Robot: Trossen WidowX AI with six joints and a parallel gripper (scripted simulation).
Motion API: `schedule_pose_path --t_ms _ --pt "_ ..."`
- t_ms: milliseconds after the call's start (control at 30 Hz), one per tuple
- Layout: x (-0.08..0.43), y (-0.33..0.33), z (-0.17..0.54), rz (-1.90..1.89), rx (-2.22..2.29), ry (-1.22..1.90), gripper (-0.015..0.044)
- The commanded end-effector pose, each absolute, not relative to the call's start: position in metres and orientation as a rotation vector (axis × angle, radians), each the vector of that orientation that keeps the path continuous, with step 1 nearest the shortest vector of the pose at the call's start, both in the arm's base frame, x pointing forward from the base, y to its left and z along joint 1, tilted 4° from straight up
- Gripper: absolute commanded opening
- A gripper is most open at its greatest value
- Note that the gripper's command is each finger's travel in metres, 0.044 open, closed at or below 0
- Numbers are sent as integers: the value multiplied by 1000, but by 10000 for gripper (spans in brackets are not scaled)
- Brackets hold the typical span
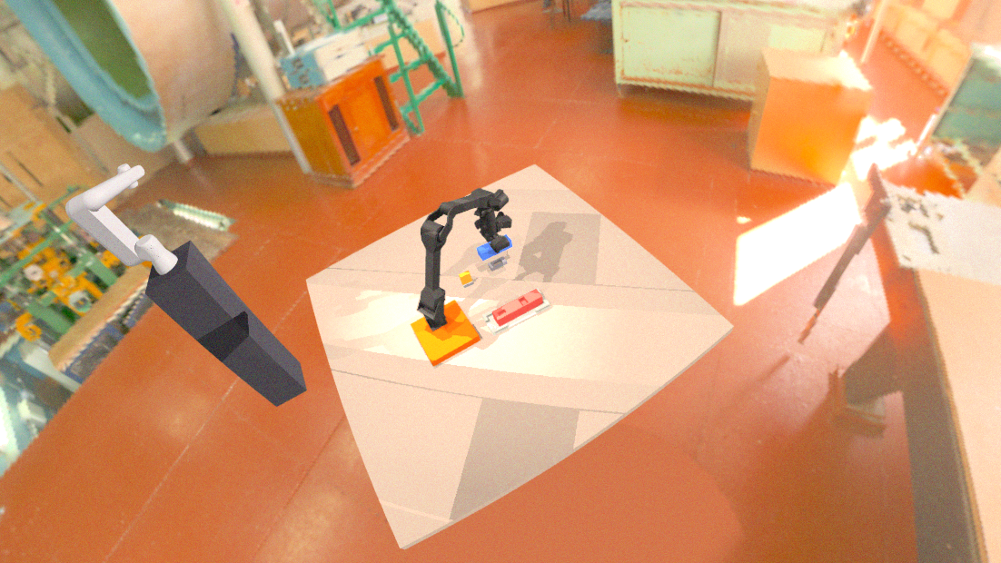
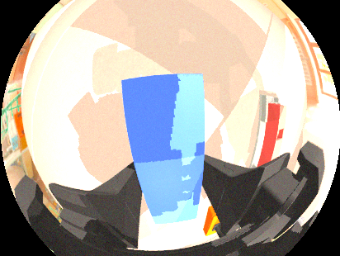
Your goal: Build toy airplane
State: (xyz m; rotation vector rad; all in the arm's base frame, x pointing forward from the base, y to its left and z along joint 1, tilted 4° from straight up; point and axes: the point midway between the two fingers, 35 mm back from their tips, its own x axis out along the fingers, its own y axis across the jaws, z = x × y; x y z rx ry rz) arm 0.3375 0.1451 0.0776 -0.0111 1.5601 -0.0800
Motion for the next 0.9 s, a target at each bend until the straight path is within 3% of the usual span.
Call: schedule_pose_path --t_ms 0,867 --pt "338 146 90 -81 -6 1555 0" --pt "337 125 139 -173 91 1548 0"
